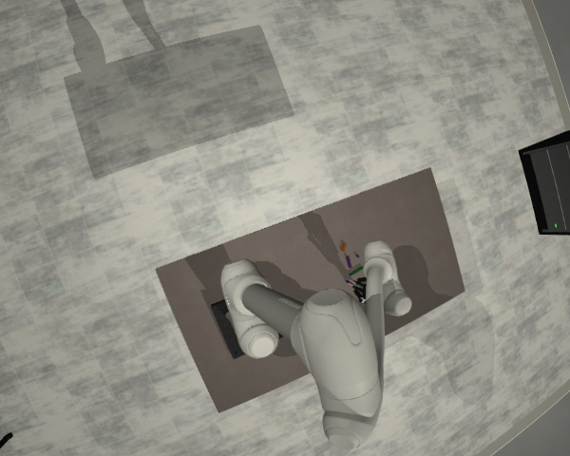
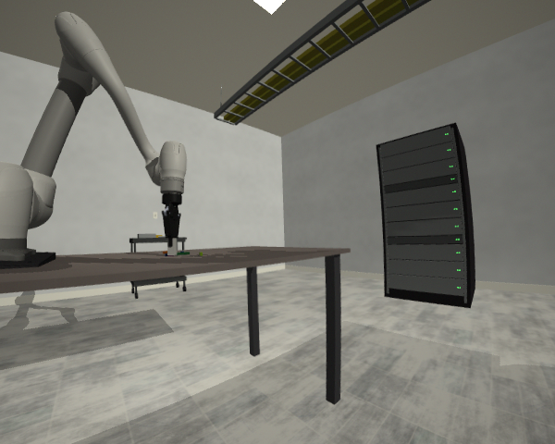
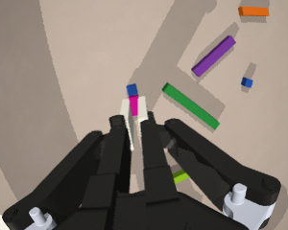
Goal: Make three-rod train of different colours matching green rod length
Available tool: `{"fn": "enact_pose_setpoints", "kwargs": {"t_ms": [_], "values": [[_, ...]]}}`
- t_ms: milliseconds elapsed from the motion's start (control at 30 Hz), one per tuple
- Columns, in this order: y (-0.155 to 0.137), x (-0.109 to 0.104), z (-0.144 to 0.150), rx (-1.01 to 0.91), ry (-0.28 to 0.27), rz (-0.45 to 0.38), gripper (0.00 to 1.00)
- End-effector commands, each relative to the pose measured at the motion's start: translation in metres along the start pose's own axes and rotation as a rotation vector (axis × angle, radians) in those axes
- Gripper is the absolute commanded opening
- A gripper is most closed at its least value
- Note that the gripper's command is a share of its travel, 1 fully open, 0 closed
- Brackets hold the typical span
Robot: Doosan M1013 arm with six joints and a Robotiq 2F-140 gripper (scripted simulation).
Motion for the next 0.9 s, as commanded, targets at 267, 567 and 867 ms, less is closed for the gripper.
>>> {"fn": "enact_pose_setpoints", "kwargs": {"t_ms": [267,567,867], "values": [[-0.0019,0.0022,-0.0030,0.003,0.005,-0.002,0.03],[-0.0019,0.0022,-0.0030,0.003,0.005,-0.002,0.10],[-0.0019,0.0022,-0.0030,0.003,0.005,-0.002,0.15]]}}
Point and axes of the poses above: the point where the finger pads meet when closed, its own x axis out along the fingers, its own z axis across the jaws, y = z × x, the point moved 5 cm from there along -x, back along the fingers, and after that the axes turned 12 degrees about x, right-handed, at the moved point
